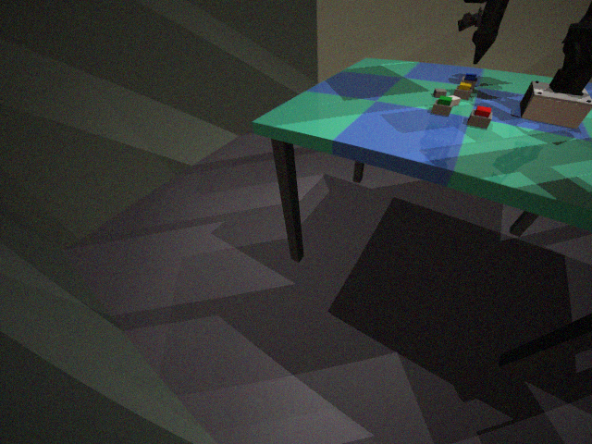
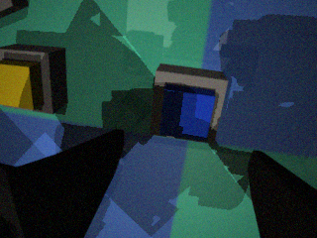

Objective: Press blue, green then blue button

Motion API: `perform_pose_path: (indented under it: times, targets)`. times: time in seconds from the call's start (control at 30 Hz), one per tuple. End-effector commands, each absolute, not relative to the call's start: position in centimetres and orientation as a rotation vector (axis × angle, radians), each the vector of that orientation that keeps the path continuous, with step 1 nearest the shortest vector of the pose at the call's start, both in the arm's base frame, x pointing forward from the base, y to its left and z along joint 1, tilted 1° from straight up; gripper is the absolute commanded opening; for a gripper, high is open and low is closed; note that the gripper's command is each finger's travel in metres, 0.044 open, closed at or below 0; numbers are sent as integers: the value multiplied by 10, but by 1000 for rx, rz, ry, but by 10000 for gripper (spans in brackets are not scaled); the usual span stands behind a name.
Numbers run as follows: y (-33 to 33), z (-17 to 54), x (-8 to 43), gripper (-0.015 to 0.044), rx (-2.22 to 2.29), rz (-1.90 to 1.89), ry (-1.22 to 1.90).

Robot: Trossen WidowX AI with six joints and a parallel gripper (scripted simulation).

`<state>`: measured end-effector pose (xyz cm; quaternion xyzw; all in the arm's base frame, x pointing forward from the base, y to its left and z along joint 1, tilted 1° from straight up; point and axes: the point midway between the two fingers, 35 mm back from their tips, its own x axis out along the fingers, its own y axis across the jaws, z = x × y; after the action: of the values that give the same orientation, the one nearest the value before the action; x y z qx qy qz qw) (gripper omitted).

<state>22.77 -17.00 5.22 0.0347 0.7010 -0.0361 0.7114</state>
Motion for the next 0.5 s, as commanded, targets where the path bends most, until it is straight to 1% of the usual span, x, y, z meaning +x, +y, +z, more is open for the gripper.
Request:
perform_pose_path:
  times: [0.0,0.13,0.17,0.47]
  targets:
    - [-168,37,227,137,74,-73,1552]
    - [-168,37,227,33,74,-73,1552]
    - [-168,37,227,20,74,-73,1552]
    - [-168,37,227,20,74,-73,1552]
